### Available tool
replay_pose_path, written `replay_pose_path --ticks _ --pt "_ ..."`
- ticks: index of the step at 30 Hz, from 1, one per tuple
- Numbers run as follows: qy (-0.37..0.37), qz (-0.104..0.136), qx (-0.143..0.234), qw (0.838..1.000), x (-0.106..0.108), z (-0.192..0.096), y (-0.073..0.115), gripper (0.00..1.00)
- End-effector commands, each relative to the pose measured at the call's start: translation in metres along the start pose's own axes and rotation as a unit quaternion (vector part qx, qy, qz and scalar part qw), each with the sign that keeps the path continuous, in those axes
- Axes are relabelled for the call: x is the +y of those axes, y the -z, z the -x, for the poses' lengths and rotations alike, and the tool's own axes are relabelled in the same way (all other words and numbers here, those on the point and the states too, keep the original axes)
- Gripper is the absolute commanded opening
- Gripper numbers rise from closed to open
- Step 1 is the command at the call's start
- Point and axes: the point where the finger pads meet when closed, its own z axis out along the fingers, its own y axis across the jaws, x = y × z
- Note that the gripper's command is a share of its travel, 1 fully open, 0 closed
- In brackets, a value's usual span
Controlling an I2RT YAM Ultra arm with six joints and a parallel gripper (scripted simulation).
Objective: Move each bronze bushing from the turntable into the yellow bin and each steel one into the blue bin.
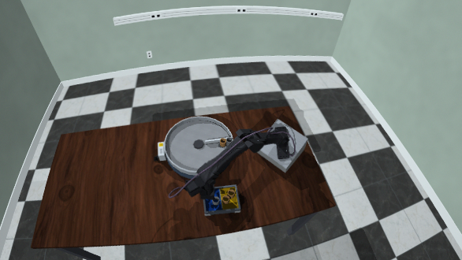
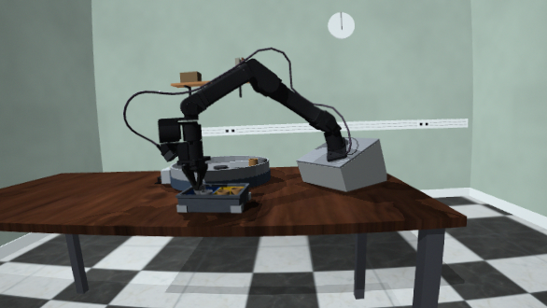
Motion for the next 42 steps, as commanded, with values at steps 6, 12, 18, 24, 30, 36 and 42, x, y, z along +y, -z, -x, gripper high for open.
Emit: replay_pose_path --ticks 6,12,18,24,30,36,42 --pt "-0.001 0.006 -0.016 1.0 0.004 0.0053 0.006 0.0" --pt "-0.001 0.006 -0.016 1.0 0.004 0.0053 0.006 0.0" --pt "-0.001 0.006 -0.016 1.0 0.004 0.0053 0.006 0.0" --pt "-0.001 0.006 -0.016 1.0 0.004 0.0053 0.006 0.0" --pt "-0.001 0.006 -0.016 1.0 0.004 0.0053 0.006 0.0" --pt "-0.001 0.006 -0.016 1.0 0.004 0.0053 0.006 0.0" --pt "0.0 0.006 -0.017 1.0 0.0027 0.0026 0.0073 0.0"
